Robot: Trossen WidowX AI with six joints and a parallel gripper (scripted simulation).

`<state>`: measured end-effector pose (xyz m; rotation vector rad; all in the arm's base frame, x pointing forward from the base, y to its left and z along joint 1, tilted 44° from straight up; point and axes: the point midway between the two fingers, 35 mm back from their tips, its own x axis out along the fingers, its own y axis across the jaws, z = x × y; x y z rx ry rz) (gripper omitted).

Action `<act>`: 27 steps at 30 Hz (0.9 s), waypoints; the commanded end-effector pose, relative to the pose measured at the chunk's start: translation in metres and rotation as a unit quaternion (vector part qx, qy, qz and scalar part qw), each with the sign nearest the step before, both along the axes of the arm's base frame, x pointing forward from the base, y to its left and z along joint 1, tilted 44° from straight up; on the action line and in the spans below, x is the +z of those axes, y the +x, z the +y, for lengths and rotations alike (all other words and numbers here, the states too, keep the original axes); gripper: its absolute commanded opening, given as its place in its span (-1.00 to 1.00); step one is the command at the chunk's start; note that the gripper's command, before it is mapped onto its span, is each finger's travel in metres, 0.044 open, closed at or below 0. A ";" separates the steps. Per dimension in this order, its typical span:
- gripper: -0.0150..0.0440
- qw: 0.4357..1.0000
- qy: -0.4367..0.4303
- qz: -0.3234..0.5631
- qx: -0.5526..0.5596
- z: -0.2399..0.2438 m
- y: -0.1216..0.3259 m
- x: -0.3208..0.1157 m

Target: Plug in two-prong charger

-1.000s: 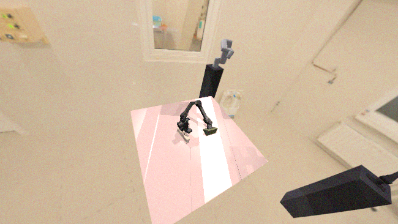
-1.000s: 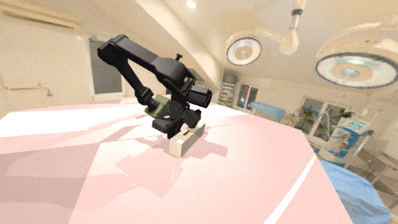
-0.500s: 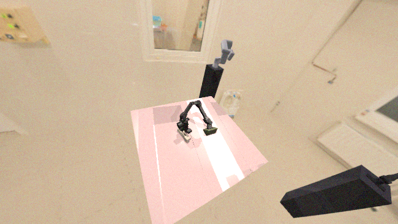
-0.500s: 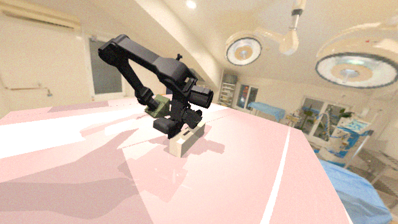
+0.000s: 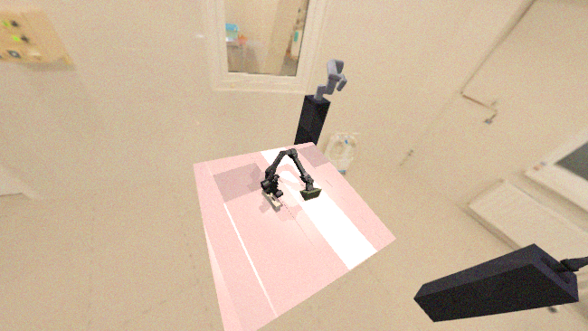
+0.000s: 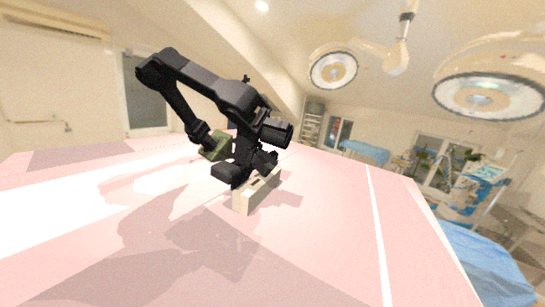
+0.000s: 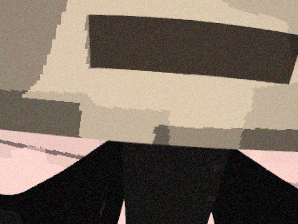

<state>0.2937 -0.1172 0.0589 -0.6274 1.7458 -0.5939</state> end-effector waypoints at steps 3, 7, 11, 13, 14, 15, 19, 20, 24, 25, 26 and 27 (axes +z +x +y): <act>-0.49 1.000 -0.001 -0.013 0.001 -0.001 0.006 0.000; -0.49 1.000 -0.001 -0.013 0.001 -0.001 0.006 0.000; -0.49 1.000 -0.001 -0.013 0.001 -0.001 0.005 0.000; -0.49 1.000 -0.001 -0.013 0.001 -0.001 0.005 0.000; -0.49 1.000 -0.001 -0.013 0.001 -0.001 0.005 0.000; -0.49 1.000 -0.001 -0.013 0.001 -0.001 0.005 0.000; -0.49 1.000 -0.001 -0.013 0.001 -0.001 0.004 0.000; -0.49 1.000 -0.001 -0.013 0.001 -0.001 0.004 0.000; -0.49 1.000 -0.001 -0.013 0.001 -0.001 0.004 0.000; -0.49 1.000 -0.001 -0.013 0.001 -0.001 0.004 0.000; -0.49 1.000 -0.001 -0.013 0.001 -0.001 0.003 0.000; -0.49 1.000 -0.001 -0.013 0.001 -0.001 0.003 0.000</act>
